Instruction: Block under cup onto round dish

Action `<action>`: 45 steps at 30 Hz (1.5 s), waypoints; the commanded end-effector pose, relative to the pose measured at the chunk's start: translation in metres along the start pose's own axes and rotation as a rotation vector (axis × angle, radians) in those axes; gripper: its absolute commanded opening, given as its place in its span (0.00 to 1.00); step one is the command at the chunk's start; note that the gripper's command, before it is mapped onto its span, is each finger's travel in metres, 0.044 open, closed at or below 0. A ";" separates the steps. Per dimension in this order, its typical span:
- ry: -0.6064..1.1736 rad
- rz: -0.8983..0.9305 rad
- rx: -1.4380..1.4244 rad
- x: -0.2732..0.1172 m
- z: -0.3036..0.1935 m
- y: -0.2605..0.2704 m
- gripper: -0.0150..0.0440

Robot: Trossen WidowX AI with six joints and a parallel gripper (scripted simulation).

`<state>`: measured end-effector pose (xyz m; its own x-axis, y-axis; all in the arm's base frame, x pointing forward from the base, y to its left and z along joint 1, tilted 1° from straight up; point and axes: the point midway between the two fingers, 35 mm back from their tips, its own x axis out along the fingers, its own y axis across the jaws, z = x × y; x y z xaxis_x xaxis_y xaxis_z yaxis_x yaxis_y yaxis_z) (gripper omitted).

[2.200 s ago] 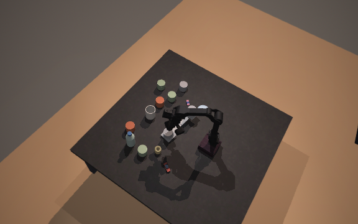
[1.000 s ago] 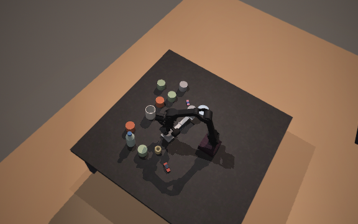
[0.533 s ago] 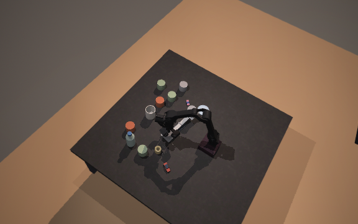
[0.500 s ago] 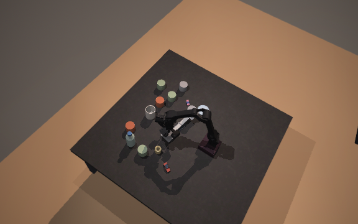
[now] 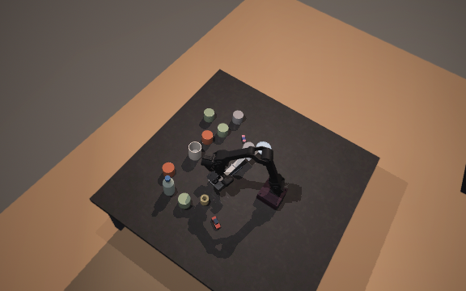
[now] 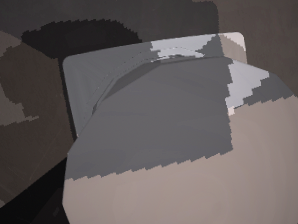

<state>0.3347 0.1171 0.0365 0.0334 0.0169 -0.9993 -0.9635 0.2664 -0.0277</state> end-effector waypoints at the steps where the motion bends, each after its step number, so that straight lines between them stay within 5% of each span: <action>1: -0.004 0.002 -0.002 0.001 0.001 0.000 0.82; 5: -0.004 0.002 -0.002 0.001 0.001 0.000 0.78; 17: -0.004 0.002 -0.002 -0.010 0.002 -0.002 0.25; 45: -0.004 0.001 -0.002 -0.045 0.005 -0.006 0.25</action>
<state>0.3356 0.1154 0.0740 0.0132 0.0065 -0.9999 -0.9628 0.2701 -0.0110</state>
